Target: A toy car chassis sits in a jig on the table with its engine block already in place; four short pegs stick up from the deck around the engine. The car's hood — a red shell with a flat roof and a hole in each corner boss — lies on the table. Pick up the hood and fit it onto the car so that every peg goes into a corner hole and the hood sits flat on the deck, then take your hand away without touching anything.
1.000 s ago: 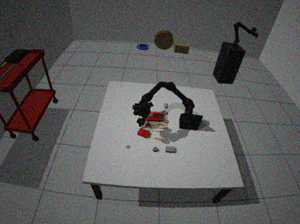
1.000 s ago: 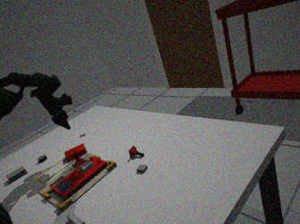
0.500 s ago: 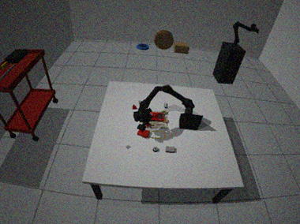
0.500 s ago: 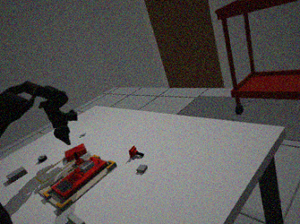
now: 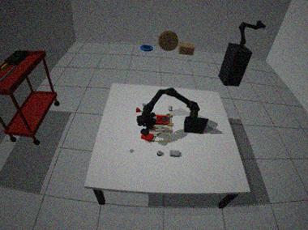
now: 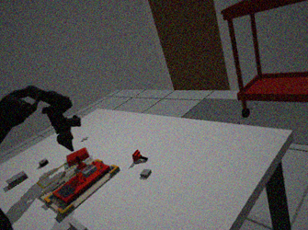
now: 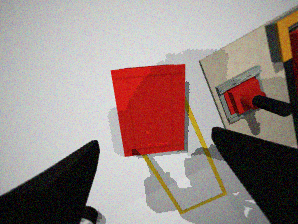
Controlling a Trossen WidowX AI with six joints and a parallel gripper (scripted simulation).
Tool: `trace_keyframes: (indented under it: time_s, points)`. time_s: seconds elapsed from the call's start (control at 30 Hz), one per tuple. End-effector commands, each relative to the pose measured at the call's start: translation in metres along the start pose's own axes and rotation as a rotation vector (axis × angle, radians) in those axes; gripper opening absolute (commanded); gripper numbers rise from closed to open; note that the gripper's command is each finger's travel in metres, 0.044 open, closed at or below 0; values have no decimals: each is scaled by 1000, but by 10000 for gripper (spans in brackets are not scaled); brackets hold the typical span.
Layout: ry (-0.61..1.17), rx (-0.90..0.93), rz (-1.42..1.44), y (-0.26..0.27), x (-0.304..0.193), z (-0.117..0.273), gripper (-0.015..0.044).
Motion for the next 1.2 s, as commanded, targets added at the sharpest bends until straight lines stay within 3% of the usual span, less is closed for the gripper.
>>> trace_keyframes:
  time_s: [0.0, 1.17]
  points:
    - [2, -6, 6, -1, -1, -5, 440]
    - [2, -8, 6, -2, 3, -34, 440]
Point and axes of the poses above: the point midway between the two fingers, 35 mm back from their tips, its own z axis back along the fingers, its own y axis across the jaws, x = y × z, the point moved 8 cm from there along z, back along the fingers, and after that the axes turned 13 degrees about z, right-handed, at the moved point
